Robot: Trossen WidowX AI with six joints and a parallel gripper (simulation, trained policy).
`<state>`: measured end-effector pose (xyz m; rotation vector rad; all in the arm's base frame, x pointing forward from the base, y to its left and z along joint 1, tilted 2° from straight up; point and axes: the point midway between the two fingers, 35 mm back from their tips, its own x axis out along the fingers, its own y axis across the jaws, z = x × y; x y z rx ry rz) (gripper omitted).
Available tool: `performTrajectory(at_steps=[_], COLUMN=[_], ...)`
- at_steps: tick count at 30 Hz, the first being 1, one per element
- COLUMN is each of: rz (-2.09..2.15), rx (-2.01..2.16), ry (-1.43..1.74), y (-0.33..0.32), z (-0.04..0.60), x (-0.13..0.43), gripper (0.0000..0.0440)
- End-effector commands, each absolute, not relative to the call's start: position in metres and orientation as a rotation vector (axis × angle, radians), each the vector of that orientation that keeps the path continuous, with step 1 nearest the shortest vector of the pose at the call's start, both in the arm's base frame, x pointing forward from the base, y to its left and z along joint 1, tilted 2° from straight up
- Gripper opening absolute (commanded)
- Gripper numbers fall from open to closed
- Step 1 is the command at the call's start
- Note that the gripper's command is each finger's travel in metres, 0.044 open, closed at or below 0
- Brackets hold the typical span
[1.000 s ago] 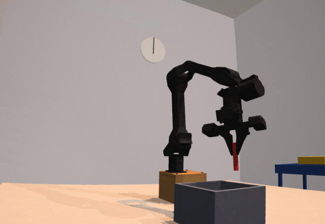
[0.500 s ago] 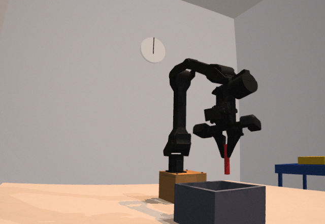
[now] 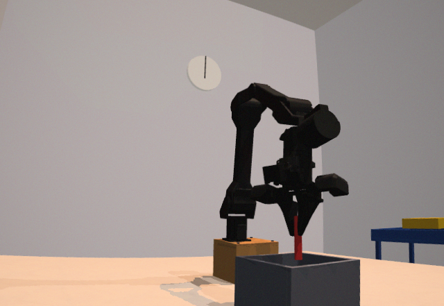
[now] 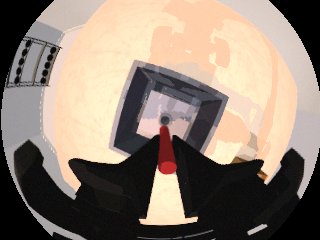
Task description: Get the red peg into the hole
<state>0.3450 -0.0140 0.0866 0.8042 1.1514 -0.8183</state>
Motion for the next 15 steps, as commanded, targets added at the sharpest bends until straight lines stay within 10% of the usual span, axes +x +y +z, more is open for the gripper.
performTrajectory(at_steps=[1, 5, 15], rz=[-0.821, -0.827, -0.823], rx=[0.808, 0.799, 0.766], ry=[1.179, 1.209, 1.247], y=[-0.018, -0.021, -0.033], z=[0.074, 0.057, 0.033], x=[0.35, 0.353, 0.372], gripper=[0.0012, 0.0044, 0.028])
